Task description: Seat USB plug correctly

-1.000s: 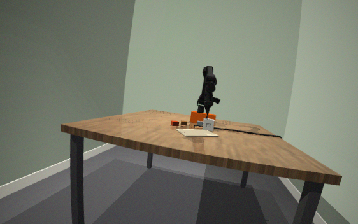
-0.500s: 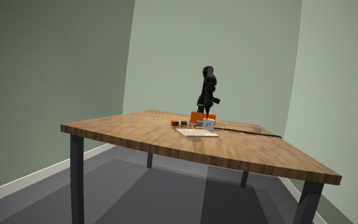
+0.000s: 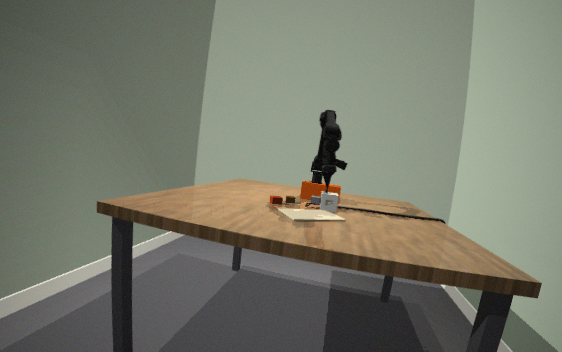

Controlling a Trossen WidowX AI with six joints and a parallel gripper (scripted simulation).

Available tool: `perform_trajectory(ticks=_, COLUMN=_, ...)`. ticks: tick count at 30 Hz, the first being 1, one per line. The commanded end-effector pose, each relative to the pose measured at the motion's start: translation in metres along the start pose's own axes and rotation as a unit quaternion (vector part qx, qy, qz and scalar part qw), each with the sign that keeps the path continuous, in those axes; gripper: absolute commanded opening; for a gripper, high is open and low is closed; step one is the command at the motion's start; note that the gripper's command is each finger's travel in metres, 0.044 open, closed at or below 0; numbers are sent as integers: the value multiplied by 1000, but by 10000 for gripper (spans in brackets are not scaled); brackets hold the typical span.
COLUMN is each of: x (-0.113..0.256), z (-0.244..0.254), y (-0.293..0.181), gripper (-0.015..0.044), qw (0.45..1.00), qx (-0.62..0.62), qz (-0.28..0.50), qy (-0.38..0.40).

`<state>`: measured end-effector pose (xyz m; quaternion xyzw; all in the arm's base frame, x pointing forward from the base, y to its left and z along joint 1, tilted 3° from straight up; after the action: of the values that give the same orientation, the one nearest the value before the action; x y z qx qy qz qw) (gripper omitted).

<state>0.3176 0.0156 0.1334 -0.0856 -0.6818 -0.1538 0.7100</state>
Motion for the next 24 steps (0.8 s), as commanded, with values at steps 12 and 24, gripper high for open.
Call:
perform_trajectory(ticks=12, x=-2, z=0, y=0, gripper=0, qw=1000, qx=2, qz=-1, qy=0)
perform_trajectory(ticks=24, x=-4, z=0, y=0, gripper=0, qw=1000, qx=2, qz=-1, qy=0)
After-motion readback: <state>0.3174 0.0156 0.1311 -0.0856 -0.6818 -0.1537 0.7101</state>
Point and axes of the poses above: the point midway between the two fingers, 35 mm back from their tips, its own x axis back along the fingers, its own z axis across the jaws, y = z × x, the point moved 9 cm from there along x, back along the fingers, and after that the axes turned 15 degrees about -x, right-handed, at the moved point
